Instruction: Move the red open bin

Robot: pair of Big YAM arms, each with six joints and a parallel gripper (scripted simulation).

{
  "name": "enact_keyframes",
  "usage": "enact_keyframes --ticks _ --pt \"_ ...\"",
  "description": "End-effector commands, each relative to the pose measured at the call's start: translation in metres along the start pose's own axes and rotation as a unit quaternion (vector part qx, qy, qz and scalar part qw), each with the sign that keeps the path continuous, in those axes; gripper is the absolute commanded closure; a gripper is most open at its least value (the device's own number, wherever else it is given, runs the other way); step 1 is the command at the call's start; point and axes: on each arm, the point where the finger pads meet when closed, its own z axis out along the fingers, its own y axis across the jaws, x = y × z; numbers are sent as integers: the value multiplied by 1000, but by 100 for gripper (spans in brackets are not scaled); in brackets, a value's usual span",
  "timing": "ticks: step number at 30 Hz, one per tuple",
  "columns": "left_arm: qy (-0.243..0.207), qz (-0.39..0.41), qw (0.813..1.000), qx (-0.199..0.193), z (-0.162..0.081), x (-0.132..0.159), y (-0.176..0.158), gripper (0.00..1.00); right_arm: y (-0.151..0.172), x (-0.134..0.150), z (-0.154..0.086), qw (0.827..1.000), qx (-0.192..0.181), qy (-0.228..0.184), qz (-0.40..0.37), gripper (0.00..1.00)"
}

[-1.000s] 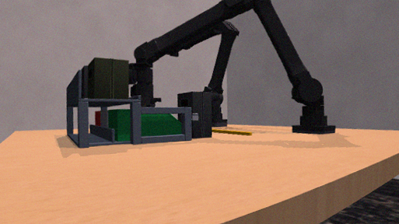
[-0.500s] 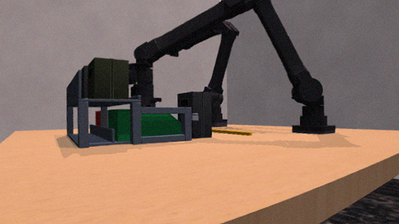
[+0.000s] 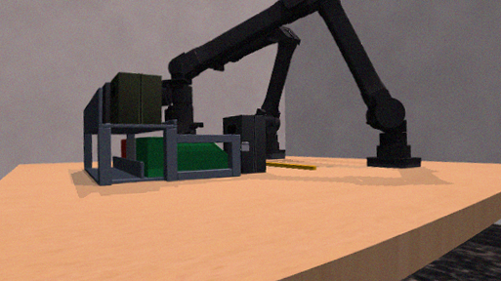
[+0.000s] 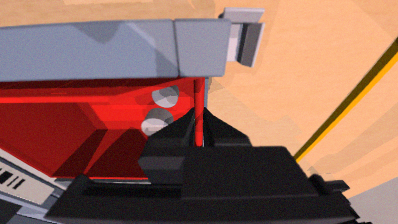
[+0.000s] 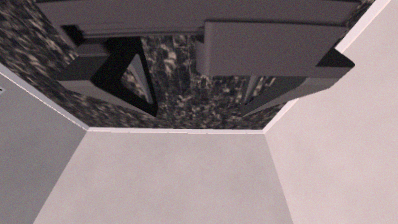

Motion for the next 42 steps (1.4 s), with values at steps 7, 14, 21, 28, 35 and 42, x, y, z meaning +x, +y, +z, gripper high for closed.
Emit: enact_keyframes --ticks 7,14,21,28,35,42 --pt "-32 -1 999 -36 -56 -15 19 100 -6 -13 -8 1000 3 -8 8 0" --pt "-32 -1 999 -36 -58 -15 19 100 -6 -13 -8 1000 3 -8 8 0" --pt "-32 -1 999 -36 -61 -15 19 100 -6 -13 -8 1000 3 -8 8 0" --pt "-32 -1 999 -36 -61 -15 19 100 -6 -13 -8 1000 3 -8 8 0" --pt "-32 -1 999 -36 -62 -15 19 100 -6 -13 -8 1000 3 -8 8 0" --pt "-32 0 999 -36 -62 -15 19 100 -6 -13 -8 1000 3 -8 8 0"
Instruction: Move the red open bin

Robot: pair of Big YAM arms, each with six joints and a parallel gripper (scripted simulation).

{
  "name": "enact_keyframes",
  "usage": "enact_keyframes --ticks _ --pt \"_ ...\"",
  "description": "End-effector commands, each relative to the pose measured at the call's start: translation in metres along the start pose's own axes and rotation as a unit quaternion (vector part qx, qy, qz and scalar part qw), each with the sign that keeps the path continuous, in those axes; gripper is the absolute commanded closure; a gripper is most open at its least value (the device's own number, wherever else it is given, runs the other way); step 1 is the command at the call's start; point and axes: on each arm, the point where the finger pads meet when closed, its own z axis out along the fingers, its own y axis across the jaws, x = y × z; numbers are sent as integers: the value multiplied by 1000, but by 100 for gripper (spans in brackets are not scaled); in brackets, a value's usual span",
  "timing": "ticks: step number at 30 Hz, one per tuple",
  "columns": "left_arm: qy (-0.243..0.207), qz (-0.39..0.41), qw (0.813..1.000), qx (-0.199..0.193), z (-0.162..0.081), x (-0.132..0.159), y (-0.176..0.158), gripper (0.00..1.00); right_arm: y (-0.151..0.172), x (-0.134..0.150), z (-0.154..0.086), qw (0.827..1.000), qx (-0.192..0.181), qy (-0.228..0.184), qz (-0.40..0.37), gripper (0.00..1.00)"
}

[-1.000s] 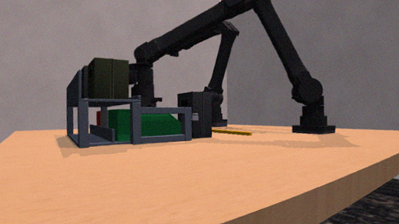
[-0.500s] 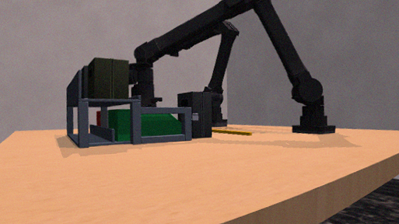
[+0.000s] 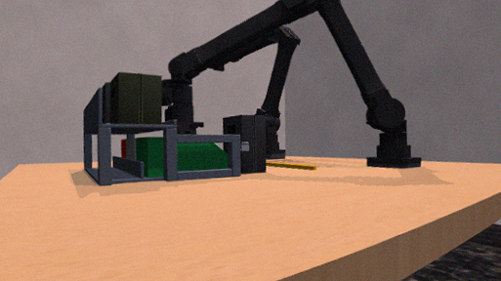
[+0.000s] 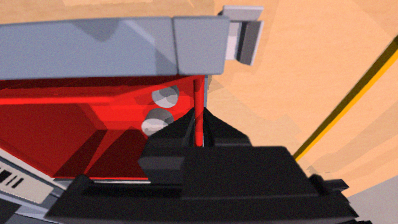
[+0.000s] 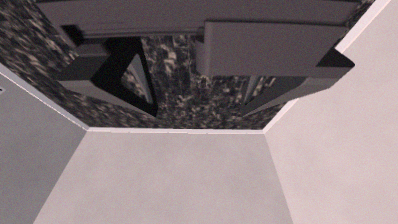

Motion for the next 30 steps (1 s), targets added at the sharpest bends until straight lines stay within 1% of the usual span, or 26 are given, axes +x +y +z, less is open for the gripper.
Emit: enact_keyframes --ticks 1,7,15,26,30 --pt "-33 0 999 -38 -62 -16 19 100 -6 -13 -8 1000 3 -8 8 0" --pt "-36 1 998 -42 -71 -18 20 100 -6 -13 -8 1000 3 -8 8 0" --pt "-38 4 998 -43 -74 -21 18 100 -6 -13 -8 1000 3 -8 8 0" --pt "-46 8 998 -51 -89 -27 18 100 -6 -13 -8 1000 3 -8 8 0" --pt "-46 8 998 -51 -89 -27 18 100 -6 -13 -8 1000 3 -8 8 0"
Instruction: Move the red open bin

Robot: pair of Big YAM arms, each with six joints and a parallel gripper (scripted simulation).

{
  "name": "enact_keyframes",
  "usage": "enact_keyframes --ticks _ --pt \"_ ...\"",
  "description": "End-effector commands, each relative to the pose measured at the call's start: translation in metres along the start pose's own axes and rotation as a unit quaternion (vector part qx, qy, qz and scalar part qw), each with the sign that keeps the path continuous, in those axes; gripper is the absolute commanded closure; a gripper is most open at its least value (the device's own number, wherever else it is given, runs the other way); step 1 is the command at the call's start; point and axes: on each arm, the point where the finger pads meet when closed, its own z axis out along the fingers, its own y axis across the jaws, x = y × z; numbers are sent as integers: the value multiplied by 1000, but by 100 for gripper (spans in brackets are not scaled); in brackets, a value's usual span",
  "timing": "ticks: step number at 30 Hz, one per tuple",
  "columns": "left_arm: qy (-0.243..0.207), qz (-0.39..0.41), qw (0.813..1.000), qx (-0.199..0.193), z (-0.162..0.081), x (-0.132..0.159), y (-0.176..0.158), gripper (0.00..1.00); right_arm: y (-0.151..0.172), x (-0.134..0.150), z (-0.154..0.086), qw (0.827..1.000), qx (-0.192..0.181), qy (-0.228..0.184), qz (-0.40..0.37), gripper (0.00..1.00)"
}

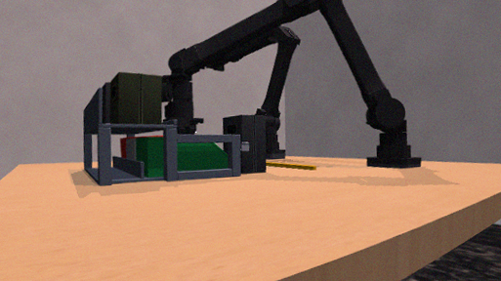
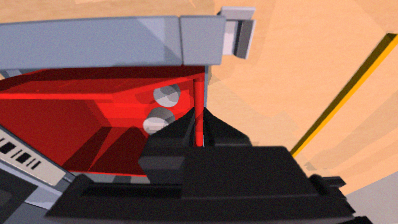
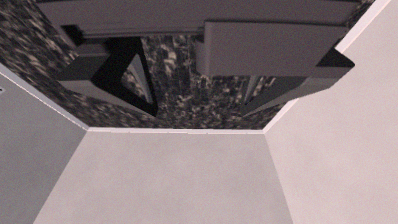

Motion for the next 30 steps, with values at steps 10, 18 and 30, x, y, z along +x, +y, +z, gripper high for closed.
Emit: enact_keyframes --ticks 10,18,30 --pt "-45 3 998 -52 -78 -23 24 100 -6 -13 -8 1000 3 -8 8 0" --pt "-54 2 996 -64 -80 -27 31 100 -6 -13 -8 1000 3 -8 8 0" --pt "-56 0 996 -69 -81 -28 37 100 -6 -13 -8 1000 3 -8 8 0"
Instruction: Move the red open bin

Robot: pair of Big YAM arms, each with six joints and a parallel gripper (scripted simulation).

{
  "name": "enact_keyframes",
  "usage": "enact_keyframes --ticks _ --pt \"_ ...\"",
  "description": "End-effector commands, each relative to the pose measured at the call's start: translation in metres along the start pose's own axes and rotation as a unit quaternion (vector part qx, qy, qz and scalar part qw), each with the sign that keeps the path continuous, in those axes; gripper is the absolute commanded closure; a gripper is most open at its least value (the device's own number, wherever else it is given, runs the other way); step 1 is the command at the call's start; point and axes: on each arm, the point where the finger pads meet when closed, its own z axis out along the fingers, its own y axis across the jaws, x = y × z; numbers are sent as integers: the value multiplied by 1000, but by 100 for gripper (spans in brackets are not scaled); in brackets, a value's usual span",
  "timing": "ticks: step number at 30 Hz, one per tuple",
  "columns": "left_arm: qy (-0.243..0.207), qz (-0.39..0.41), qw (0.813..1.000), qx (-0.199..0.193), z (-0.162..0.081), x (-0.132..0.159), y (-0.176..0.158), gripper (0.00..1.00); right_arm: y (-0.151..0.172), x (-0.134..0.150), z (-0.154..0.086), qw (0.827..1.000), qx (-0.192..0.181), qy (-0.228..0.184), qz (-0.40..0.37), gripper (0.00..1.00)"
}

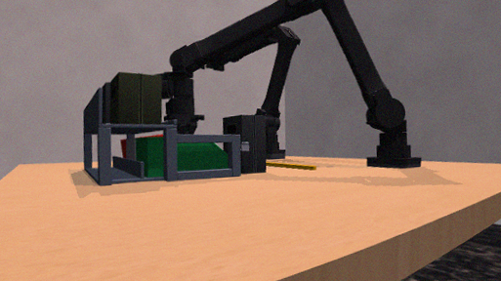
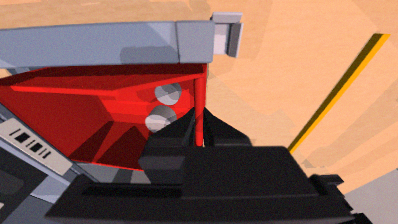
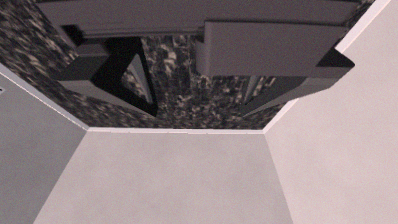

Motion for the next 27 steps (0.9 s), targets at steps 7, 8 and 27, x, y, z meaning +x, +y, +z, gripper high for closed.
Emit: enact_keyframes --ticks 7,8,27 --pt "-54 -3 996 -69 -72 -27 42 100 -6 -13 -8 1000 3 -8 8 0" --pt "-55 -3 996 -70 -72 -27 43 100 -6 -13 -8 1000 3 -8 8 0" --pt "-54 -3 996 -70 -65 -29 46 100 -6 -13 -8 1000 3 -8 8 0"
